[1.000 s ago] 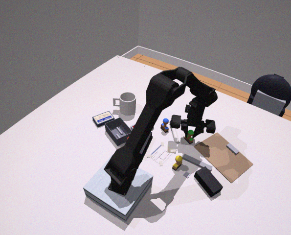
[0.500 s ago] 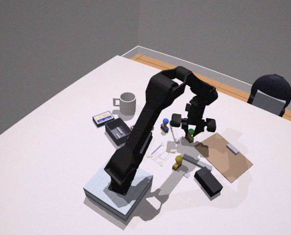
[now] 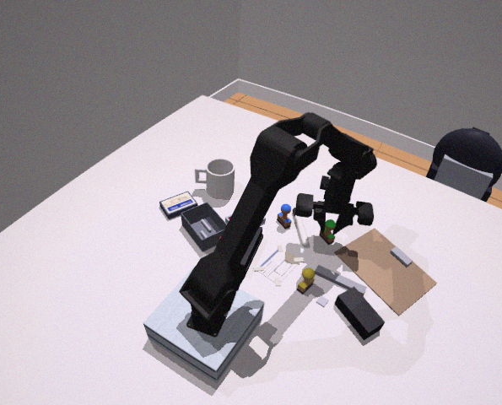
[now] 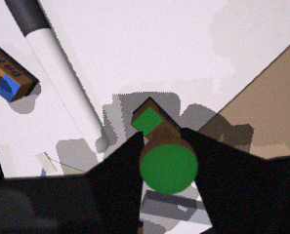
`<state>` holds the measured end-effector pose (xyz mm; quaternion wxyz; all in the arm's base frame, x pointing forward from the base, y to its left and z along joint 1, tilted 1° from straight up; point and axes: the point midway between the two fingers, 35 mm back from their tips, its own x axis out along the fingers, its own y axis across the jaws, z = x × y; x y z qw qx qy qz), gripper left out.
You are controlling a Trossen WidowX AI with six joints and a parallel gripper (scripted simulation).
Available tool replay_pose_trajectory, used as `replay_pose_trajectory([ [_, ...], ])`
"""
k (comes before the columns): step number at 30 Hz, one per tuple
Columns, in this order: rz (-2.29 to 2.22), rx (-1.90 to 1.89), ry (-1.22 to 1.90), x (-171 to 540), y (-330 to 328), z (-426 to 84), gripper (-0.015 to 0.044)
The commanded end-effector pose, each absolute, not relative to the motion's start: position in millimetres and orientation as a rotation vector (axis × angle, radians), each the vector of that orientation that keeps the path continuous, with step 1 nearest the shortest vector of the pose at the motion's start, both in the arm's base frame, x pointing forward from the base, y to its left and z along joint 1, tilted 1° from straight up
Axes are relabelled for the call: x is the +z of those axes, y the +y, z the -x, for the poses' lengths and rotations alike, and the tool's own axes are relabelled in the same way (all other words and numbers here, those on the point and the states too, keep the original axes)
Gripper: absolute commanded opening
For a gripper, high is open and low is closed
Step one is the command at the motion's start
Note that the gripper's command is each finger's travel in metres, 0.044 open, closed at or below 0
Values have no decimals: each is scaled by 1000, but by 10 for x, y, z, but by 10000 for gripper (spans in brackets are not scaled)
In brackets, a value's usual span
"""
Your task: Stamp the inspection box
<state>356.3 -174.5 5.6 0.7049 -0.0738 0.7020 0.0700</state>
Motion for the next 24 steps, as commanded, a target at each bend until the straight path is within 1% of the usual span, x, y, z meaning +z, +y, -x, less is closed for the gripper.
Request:
replay_pose_trajectory([
  [1,165,155,1560,86,-1747,-3566,0],
  [24,164,155,1560,199,-1746,-3567,0],
])
